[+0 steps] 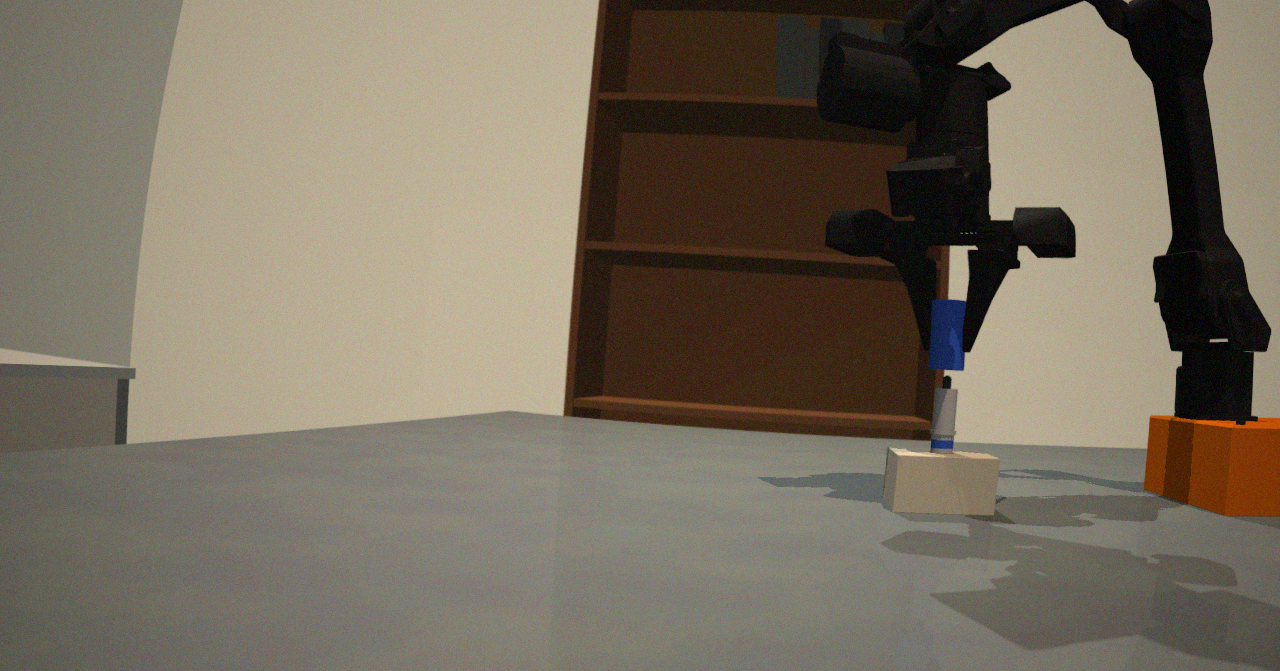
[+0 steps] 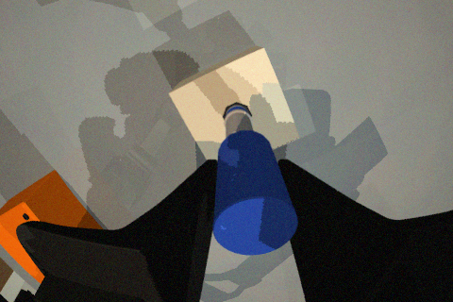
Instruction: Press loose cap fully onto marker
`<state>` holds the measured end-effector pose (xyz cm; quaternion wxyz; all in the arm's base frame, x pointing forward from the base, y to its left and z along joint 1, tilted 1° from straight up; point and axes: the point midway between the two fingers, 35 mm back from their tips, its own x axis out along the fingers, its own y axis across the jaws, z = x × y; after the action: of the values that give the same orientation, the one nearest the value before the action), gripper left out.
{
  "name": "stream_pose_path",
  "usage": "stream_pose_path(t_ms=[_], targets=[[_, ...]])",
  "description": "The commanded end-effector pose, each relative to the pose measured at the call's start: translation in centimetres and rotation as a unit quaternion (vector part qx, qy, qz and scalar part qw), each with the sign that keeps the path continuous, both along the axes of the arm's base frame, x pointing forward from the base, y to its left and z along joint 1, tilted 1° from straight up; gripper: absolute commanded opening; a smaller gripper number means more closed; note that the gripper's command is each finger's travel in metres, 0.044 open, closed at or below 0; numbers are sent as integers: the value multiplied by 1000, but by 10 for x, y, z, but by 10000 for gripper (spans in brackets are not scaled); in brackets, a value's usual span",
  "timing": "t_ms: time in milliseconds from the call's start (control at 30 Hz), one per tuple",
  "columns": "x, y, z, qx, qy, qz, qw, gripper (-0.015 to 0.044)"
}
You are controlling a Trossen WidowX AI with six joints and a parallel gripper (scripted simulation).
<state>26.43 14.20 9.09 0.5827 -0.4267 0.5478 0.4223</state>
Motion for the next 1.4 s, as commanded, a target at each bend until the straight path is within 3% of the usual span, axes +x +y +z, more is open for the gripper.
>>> stream_pose_path(t_ms=[0, 1100, 1367], targets=[[0, 0, -8, 0, 1, -2, 1000, 0], [0, 0, -46, 0, 1, -2, 1000, 0], [1, 0, -45, -1, 1, 0, 1000, 210]])
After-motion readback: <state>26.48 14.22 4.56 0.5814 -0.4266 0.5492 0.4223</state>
